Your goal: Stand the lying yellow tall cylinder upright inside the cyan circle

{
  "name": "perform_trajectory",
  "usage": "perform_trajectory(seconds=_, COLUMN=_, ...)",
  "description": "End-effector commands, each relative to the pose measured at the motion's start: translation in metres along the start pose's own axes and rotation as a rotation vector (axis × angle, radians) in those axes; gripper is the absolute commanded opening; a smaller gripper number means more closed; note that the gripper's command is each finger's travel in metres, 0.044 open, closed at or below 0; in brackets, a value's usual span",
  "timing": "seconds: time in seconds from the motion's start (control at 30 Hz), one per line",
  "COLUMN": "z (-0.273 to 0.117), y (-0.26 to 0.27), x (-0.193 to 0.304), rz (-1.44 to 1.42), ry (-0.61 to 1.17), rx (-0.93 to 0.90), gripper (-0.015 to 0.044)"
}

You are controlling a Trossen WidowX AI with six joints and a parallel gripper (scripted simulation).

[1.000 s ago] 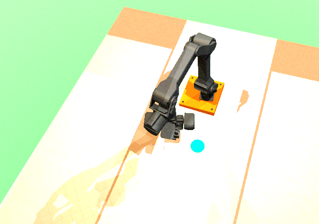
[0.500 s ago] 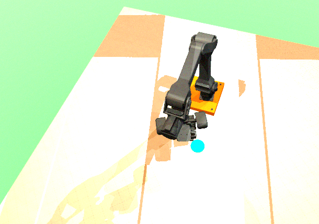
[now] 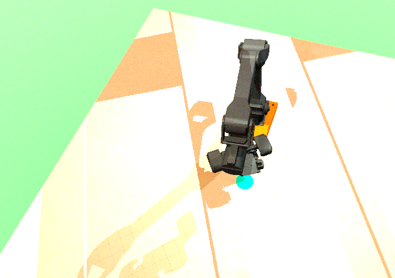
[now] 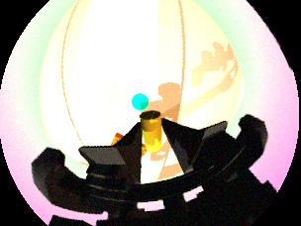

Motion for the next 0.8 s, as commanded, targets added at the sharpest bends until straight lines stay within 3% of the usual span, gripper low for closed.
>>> perform_trajectory(seconds=0.0, z=-0.001, y=0.011, x=-0.004, rz=-0.06, ry=0.004, rx=0.002, gripper=0.0105)
perform_trajectory(seconds=0.77, z=0.009, y=0.012, x=0.0, rz=-0.042, ry=-0.11, rx=-0.049, gripper=0.0105)
Point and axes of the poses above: the point midway between the two fingers, 35 mm back from their tips, its own z axis out along the fingers, its own y axis across the jaws, x = y × z, the point moved 8 cm from there along -z, back along the fingers, and after that the axes turned 4 degrees about -z, right-handed, at the moved point
